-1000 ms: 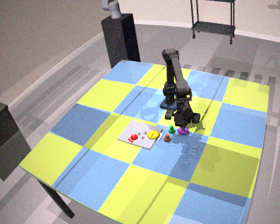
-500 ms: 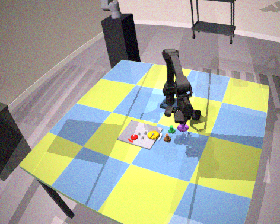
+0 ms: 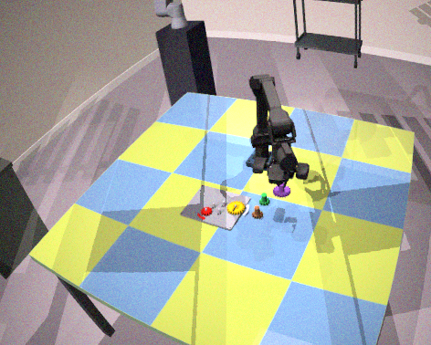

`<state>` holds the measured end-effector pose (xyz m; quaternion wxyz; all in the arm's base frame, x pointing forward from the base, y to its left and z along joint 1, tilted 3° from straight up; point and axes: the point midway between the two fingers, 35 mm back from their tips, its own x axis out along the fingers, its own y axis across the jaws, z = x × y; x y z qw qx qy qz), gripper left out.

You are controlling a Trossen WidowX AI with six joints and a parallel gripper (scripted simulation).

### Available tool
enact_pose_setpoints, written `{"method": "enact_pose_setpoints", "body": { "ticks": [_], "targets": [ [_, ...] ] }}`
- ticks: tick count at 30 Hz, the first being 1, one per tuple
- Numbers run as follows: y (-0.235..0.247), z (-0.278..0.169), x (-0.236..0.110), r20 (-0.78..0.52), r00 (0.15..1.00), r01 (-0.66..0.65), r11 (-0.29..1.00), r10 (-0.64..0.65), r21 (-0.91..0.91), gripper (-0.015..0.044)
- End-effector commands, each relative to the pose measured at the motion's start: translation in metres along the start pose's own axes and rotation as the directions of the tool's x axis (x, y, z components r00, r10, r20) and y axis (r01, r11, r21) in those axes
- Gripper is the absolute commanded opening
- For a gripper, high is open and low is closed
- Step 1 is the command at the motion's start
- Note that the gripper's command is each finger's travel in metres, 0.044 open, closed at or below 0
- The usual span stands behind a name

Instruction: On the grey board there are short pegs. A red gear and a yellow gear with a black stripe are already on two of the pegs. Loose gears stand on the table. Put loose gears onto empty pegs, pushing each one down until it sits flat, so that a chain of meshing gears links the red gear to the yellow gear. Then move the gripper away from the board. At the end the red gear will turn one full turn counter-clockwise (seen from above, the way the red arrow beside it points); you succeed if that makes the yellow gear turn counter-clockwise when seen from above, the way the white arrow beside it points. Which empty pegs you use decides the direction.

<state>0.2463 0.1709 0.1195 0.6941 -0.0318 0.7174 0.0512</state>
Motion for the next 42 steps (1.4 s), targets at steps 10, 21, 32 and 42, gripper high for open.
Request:
{"method": "enact_pose_setpoints", "body": {
  "ticks": [10,21,32,42],
  "targets": [
    [0.0,0.001,-0.031,0.017,1.0,-0.009,1.0,0.009,-0.004,0.0],
    [-0.002,-0.001,-0.053,0.017,1.0,-0.009,1.0,0.009,-0.004,0.0],
    [-0.004,-0.003,-0.068,0.017,1.0,-0.009,1.0,0.009,-0.004,0.0],
    [-0.02,0.012,-0.06,0.023,1.0,-0.009,1.0,0.009,-0.005,0.0]
  ]
}}
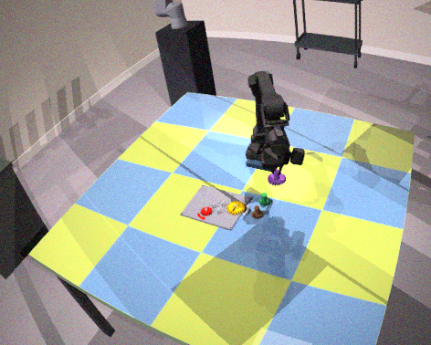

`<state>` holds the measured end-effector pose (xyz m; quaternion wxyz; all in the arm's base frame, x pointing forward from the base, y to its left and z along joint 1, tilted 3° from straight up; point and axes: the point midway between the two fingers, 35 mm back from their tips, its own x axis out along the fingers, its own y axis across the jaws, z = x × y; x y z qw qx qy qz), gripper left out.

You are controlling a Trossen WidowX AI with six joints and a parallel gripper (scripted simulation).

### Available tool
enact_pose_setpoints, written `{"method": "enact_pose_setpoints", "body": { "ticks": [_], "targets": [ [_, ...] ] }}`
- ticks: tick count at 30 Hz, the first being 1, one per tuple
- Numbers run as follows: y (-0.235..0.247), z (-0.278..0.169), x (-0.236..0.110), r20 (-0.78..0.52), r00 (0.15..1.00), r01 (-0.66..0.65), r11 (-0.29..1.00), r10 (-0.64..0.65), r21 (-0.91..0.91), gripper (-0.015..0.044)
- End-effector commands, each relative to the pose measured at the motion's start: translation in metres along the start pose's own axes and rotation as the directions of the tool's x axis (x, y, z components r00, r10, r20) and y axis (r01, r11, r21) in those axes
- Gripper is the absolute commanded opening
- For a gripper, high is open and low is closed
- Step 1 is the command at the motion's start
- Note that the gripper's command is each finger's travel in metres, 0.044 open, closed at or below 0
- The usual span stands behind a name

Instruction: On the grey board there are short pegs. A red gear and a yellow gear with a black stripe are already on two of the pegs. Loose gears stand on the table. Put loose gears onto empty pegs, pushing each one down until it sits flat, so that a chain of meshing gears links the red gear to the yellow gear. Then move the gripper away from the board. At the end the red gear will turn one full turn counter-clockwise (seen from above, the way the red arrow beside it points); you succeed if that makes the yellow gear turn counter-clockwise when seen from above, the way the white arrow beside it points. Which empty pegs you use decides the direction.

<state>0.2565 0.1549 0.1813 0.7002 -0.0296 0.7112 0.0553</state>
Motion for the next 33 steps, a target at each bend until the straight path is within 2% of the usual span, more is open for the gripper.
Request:
{"method": "enact_pose_setpoints", "body": {
  "ticks": [1,33],
  "targets": [
    [-0.006,0.007,0.003,0.006,1.0,-0.001,1.0,0.001,-0.003,0.0],
    [-0.074,0.048,0.031,0.014,1.0,0.001,1.0,-0.001,0.02,0.0]
  ]
}}
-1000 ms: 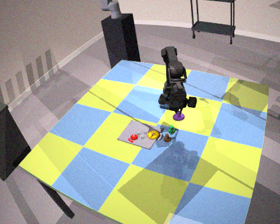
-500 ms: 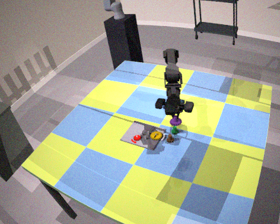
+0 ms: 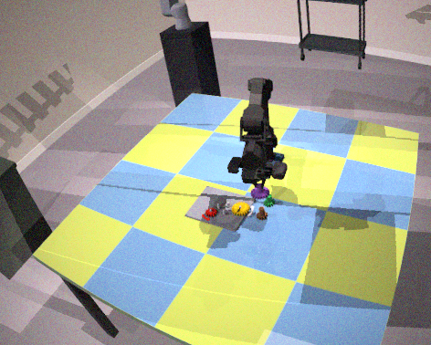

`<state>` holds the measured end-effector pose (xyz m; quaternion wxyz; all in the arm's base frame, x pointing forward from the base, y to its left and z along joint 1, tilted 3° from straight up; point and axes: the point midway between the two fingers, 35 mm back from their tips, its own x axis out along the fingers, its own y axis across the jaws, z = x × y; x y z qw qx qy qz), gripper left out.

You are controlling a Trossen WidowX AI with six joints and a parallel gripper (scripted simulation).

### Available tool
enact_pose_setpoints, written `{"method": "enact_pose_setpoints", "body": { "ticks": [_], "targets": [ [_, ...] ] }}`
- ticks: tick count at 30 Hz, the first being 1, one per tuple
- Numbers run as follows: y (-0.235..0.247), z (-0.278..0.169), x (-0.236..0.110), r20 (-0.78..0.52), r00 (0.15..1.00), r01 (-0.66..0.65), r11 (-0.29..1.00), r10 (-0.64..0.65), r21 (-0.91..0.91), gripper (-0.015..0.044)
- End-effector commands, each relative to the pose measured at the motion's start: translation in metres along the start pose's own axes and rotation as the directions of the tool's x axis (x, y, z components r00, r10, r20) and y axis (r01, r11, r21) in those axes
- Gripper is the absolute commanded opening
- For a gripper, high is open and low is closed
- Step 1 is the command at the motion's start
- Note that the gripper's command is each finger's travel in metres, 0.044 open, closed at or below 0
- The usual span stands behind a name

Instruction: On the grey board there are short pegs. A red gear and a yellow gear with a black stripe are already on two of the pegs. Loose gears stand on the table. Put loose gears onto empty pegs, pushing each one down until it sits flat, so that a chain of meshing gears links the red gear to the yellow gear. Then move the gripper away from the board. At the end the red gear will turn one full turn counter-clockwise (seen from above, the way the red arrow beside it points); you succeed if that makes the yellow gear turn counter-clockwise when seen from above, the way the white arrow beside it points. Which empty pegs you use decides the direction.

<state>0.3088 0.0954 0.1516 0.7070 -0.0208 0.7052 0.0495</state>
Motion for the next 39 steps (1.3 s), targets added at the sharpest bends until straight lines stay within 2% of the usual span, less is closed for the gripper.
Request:
{"method": "enact_pose_setpoints", "body": {
  "ticks": [1,39],
  "targets": [
    [-0.01,0.004,0.005,-0.004,1.0,0.004,1.0,-0.004,0.0,0.0],
    [-0.108,0.027,0.041,-0.009,1.0,0.021,1.0,-0.021,-0.016,0.0]
  ]
}}
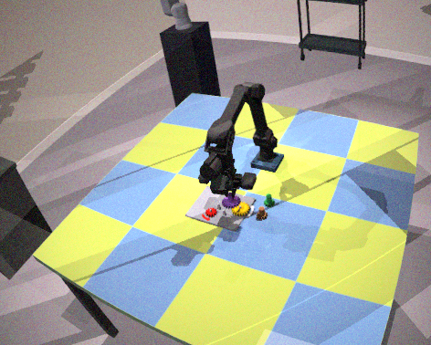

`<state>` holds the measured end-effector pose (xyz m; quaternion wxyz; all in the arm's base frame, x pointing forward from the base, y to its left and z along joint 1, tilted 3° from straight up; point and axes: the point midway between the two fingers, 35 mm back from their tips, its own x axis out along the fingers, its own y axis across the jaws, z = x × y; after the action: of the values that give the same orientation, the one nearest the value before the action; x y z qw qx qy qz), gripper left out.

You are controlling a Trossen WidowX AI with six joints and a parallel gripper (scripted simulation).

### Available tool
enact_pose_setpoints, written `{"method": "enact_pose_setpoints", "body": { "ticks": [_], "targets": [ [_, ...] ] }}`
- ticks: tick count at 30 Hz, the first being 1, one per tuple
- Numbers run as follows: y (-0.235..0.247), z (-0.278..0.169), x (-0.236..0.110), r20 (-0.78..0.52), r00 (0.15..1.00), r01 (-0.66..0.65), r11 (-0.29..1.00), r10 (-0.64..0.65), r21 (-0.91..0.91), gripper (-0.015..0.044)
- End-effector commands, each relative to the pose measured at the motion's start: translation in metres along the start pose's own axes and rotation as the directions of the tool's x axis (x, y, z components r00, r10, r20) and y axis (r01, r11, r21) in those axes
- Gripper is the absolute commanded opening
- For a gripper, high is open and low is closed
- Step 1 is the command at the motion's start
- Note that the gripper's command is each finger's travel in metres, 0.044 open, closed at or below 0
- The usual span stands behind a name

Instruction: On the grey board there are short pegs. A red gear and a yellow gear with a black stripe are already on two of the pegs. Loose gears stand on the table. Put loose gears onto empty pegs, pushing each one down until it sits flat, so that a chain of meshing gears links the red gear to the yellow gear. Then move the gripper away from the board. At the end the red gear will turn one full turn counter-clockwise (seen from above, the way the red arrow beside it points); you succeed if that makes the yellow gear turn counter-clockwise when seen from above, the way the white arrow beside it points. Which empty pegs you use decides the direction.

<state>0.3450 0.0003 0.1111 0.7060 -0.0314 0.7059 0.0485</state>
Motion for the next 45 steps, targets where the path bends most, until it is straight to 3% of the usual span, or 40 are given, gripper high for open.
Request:
{"method": "enact_pose_setpoints", "body": {
  "ticks": [1,10,45],
  "targets": [
    [-0.011,0.0,0.006,-0.006,1.0,0.005,1.0,-0.005,-0.003,0.0],
    [-0.034,0.0,0.014,-0.008,1.0,0.008,1.0,-0.008,-0.007,0.0],
    [-0.035,0.001,0.011,-0.008,1.0,0.008,1.0,-0.008,-0.008,0.0]
  ]
}}
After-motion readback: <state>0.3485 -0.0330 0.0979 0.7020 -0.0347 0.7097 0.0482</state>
